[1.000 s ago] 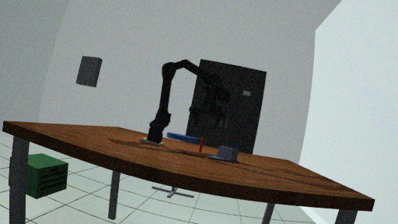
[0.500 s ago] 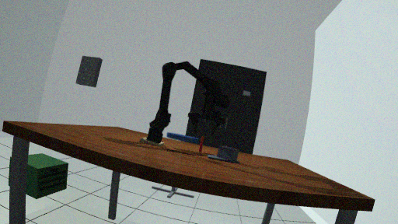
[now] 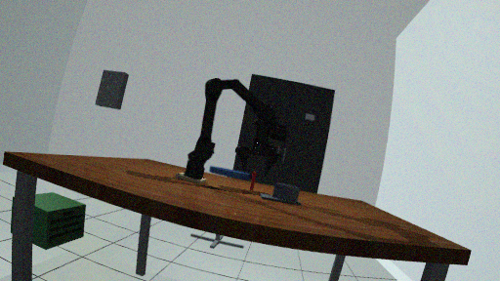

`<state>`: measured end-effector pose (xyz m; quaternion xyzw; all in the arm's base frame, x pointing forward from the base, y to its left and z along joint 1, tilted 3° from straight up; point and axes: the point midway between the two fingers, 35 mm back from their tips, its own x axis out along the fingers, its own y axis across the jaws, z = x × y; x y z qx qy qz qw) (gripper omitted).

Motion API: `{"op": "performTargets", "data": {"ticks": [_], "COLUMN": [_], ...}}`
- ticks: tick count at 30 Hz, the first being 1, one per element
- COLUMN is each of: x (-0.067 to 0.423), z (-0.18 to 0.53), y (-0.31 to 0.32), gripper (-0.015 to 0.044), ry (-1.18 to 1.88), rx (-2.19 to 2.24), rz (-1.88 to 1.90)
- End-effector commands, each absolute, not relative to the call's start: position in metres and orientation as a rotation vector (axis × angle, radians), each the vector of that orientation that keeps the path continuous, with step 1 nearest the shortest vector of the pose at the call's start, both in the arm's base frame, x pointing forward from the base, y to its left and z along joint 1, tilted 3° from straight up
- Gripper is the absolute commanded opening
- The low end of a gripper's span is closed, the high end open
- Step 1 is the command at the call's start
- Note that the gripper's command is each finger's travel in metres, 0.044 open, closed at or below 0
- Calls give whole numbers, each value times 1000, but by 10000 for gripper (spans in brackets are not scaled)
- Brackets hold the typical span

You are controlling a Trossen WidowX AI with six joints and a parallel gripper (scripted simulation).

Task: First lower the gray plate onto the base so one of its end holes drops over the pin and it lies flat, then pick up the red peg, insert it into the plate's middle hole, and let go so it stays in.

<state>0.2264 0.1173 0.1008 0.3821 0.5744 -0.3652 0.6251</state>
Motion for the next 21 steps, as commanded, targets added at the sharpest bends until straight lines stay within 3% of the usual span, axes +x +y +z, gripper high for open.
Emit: {"op": "performTargets", "data": {"ticks": [1,15,21], "x": [226,227,227], "z": [92,72,72], "y": [116,115,115], "gripper": [440,440,282], "ry": [1322,1322,1322], "rx": [866,865,865], "rz": [-844,-844,-844]}}
